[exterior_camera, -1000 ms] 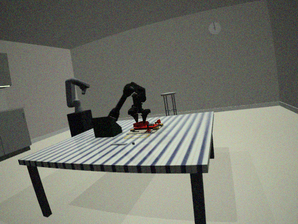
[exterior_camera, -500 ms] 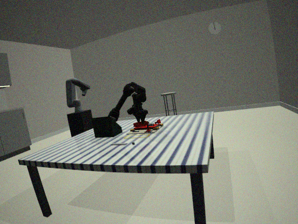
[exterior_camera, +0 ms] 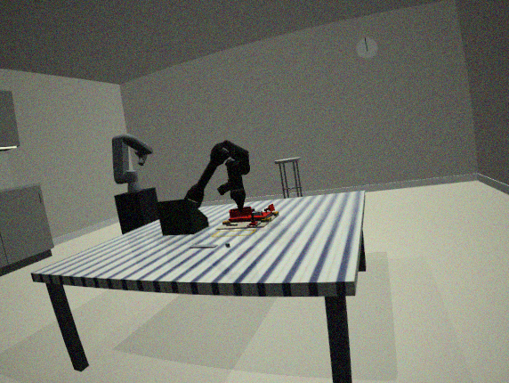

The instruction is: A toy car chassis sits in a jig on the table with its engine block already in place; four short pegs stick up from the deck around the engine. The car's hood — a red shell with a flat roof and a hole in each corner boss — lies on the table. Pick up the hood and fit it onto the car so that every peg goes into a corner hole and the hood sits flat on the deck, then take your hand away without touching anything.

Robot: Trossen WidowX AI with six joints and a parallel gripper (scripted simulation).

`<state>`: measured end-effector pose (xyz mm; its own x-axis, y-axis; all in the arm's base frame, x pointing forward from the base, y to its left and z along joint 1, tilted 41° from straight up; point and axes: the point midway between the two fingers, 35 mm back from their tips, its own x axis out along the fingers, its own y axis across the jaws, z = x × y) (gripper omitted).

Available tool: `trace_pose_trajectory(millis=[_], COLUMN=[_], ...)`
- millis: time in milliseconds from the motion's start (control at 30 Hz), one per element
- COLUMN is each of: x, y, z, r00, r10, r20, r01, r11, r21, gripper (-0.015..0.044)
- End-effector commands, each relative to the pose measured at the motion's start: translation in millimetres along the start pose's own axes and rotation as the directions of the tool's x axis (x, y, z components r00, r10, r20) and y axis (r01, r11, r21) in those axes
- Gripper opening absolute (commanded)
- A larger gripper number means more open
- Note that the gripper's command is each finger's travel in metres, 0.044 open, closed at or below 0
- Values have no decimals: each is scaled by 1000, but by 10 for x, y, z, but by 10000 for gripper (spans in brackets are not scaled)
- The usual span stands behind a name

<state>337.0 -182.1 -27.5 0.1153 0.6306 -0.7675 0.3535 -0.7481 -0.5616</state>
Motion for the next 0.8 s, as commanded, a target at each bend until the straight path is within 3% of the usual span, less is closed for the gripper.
trace_pose_trajectory(millis=[0, 400, 767], x=[1, -1, 132], y=[-7, -6, 4], z=[-8, -14, -23], r00=[1000, 1000, 1000], r10=[-5, -5, -5], r20=[-4, -4, -4], r01=[5, 6, 6], r11=[994, 918, 912], r21=[107, 395, 411], gripper=[0, 0, 0])
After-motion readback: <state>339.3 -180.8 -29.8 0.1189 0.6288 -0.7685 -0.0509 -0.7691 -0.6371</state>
